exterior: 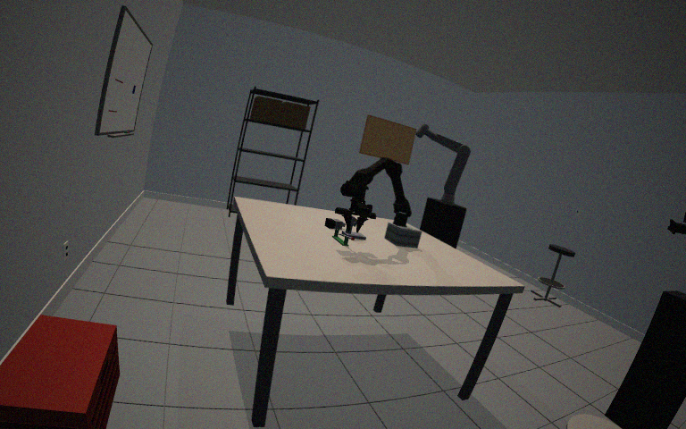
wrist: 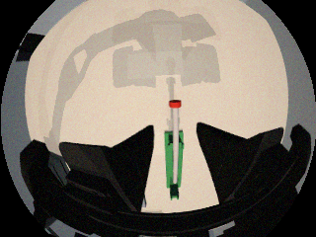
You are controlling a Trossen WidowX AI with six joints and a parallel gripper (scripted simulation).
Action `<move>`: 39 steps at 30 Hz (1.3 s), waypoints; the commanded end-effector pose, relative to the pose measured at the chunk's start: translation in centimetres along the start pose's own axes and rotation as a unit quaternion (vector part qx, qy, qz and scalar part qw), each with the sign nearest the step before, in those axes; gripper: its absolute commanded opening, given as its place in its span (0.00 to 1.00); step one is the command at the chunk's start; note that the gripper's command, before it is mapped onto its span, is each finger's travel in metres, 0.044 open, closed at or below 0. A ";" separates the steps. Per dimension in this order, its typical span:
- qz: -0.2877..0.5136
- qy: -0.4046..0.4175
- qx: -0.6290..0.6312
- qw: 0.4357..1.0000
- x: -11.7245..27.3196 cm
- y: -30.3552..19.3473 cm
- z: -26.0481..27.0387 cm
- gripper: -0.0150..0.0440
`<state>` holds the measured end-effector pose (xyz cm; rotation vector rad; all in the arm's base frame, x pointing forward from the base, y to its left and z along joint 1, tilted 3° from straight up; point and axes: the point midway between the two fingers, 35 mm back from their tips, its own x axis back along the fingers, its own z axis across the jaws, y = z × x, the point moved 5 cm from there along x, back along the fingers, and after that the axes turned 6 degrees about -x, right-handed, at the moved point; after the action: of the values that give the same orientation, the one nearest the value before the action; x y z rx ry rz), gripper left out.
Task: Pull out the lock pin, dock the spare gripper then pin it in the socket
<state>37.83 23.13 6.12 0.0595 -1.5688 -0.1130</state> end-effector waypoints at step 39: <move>0.000 0.000 0.005 1.000 0.5 -6.4 -1.1 0.56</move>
<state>38.59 16.71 6.34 0.0567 -1.5597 -0.1052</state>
